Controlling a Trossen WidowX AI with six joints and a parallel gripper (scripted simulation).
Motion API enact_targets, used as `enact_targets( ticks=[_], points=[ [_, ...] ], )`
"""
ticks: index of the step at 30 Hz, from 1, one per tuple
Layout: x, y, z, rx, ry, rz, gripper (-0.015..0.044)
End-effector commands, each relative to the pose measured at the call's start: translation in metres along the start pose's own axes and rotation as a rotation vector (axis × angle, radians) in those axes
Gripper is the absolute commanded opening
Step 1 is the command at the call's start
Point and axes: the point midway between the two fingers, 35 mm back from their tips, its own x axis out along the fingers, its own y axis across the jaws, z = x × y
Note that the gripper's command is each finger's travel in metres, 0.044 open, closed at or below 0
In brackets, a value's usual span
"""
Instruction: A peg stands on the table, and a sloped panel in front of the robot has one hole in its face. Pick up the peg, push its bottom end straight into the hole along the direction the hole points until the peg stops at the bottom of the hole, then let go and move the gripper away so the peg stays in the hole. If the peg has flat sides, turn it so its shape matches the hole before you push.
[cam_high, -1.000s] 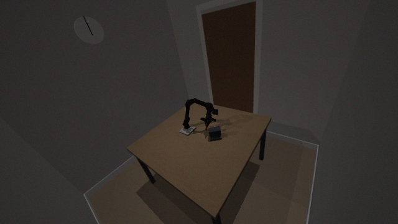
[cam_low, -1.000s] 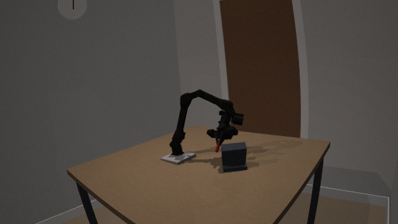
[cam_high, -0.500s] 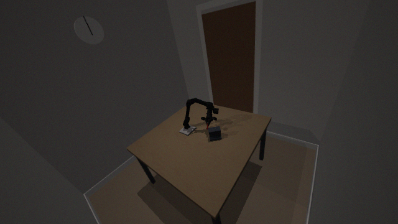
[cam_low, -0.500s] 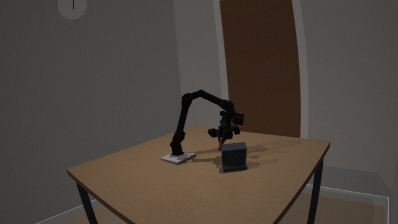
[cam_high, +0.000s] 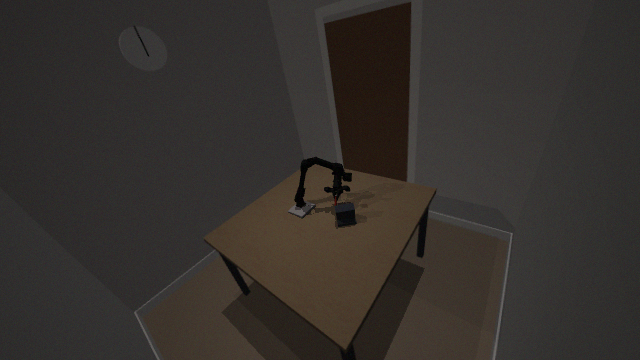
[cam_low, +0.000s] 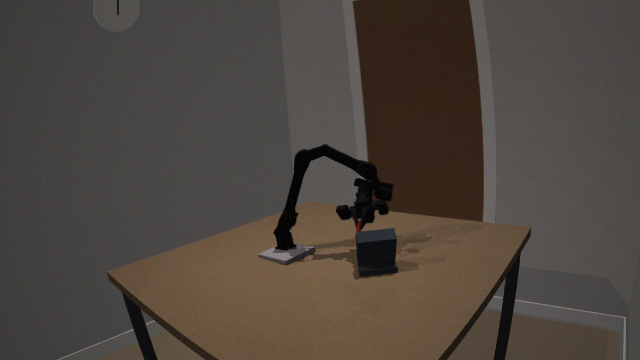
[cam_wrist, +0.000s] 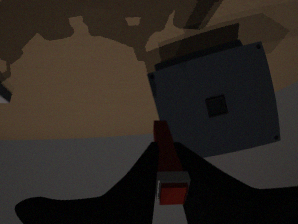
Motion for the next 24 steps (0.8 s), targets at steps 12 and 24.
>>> enact_targets(
  ticks=[12, 24],
  points=[
    [-0.017, -0.005, 0.011, -0.103, 0.052, -0.078, 0.0],
    [-0.032, -0.007, 0.021, -0.18, 0.094, -0.143, 0.0]
  ],
)
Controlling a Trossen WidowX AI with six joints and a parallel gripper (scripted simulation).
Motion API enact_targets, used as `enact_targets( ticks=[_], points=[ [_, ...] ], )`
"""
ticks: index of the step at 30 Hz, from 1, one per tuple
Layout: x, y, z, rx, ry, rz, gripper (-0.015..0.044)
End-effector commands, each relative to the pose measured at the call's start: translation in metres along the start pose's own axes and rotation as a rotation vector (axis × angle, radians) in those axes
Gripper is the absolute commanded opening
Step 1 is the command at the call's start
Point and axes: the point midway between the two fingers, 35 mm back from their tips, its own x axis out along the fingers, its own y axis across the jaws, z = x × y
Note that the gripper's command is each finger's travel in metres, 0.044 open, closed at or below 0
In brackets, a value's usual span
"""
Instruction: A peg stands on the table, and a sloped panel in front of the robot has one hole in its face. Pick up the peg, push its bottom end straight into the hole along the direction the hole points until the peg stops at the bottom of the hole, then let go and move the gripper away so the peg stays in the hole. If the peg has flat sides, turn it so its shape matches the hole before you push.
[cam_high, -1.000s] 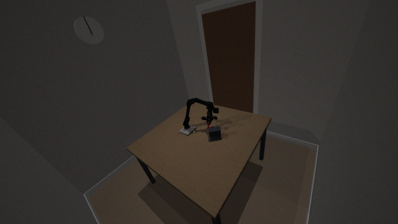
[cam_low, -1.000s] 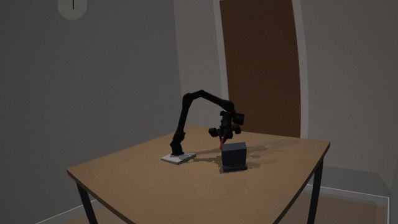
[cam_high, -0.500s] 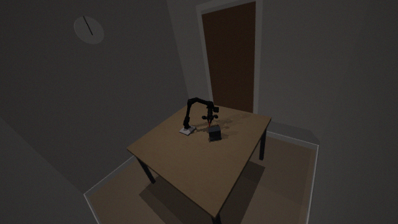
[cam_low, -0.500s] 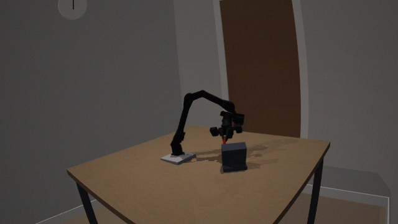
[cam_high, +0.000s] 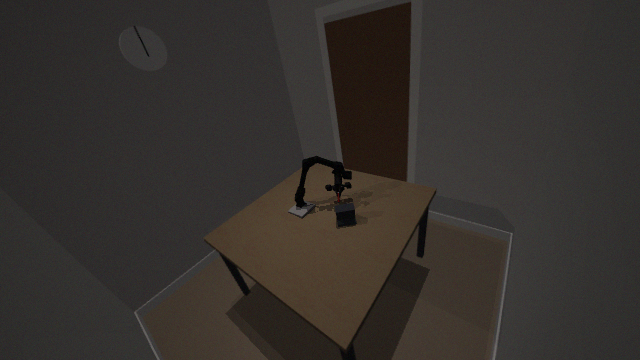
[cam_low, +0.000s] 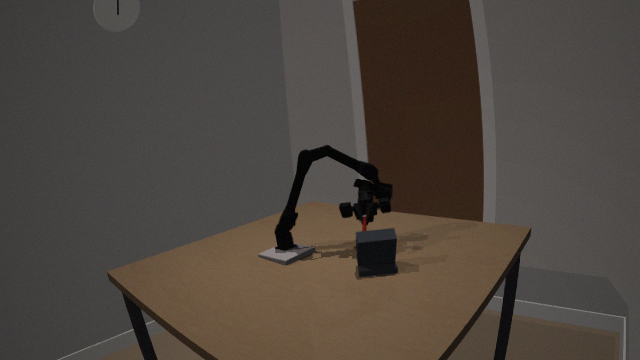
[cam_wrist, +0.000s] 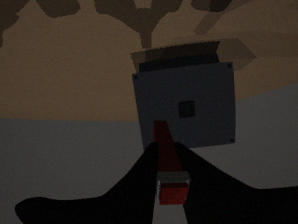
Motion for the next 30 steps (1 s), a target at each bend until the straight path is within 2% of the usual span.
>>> enact_targets(
  ticks=[1, 16, 30],
  points=[
    [-0.005, -0.002, 0.002, -0.029, 0.015, -0.019, 0.0],
    [-0.024, -0.008, 0.012, -0.123, 0.072, -0.102, 0.0],
    [-0.013, -0.013, 0.014, -0.139, 0.077, -0.119, 0.0]
  ],
)
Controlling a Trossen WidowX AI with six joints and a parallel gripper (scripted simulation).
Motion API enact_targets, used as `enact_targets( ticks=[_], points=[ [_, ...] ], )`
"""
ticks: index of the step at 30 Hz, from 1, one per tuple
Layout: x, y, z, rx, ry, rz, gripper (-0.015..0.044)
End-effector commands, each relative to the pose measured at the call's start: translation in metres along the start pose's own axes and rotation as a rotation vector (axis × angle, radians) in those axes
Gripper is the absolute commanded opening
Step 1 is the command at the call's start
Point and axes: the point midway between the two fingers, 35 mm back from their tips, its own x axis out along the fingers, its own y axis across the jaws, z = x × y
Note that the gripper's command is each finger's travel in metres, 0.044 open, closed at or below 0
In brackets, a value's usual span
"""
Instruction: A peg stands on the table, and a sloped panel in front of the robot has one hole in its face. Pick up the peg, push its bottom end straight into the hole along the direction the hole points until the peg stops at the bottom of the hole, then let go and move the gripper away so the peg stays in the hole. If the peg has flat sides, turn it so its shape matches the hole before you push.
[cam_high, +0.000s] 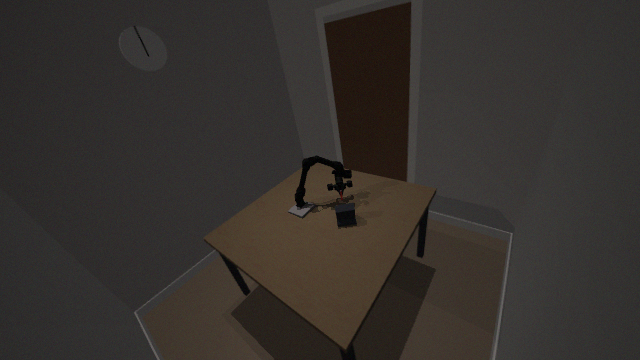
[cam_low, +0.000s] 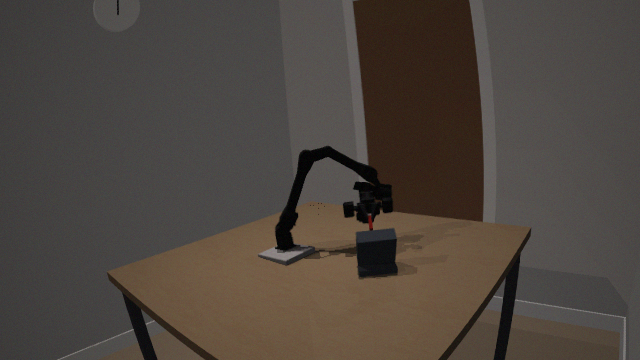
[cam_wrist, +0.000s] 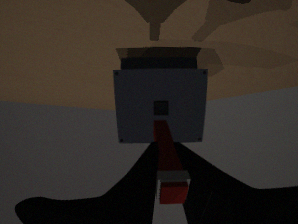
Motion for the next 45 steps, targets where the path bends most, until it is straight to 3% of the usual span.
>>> enact_targets(
  ticks=[1, 45],
  points=[
    [0.005, 0.0, 0.001, -0.013, 0.006, -0.002, 0.0],
    [0.045, -0.005, 0.001, -0.053, 0.041, -0.036, 0.0]
  ],
)
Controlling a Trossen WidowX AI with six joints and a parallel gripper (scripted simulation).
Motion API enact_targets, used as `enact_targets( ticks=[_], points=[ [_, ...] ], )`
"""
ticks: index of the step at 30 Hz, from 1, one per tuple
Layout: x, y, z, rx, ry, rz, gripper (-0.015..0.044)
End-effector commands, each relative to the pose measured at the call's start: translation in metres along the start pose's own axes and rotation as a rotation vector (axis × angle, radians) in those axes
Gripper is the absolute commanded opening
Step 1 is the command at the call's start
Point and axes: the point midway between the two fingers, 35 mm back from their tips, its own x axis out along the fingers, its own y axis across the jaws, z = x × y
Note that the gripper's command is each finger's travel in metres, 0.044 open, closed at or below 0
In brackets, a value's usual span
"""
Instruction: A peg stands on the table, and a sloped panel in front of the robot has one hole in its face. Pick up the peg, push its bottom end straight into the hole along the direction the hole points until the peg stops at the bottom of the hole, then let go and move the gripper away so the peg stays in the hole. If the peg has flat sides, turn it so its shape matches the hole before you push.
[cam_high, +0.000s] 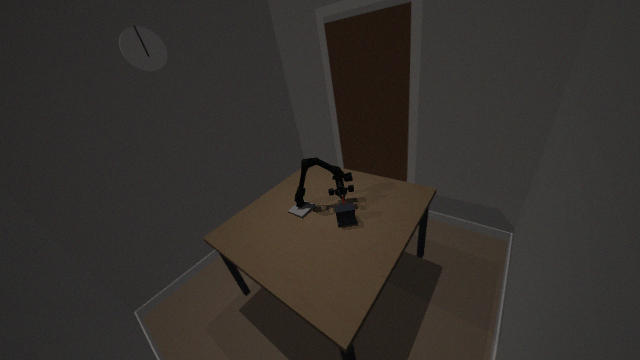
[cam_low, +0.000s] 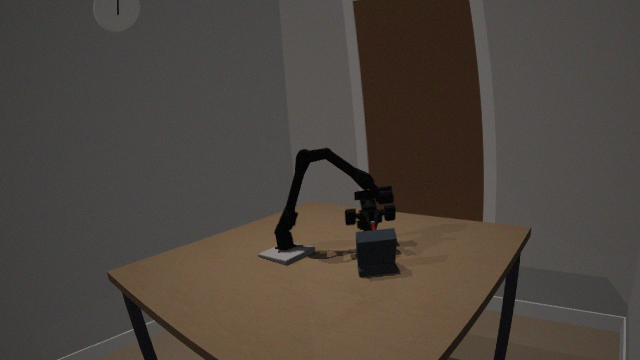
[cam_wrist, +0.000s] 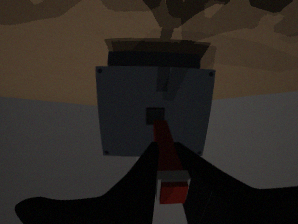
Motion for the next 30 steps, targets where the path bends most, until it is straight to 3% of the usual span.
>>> enact_targets(
  ticks=[1, 30],
  points=[
    [0.006, 0.002, 0.0, -0.009, 0.004, 0.005, 0.0],
    [0.014, 0.002, 0.0, 0.0, 0.002, 0.001, 0.0]
  ],
)
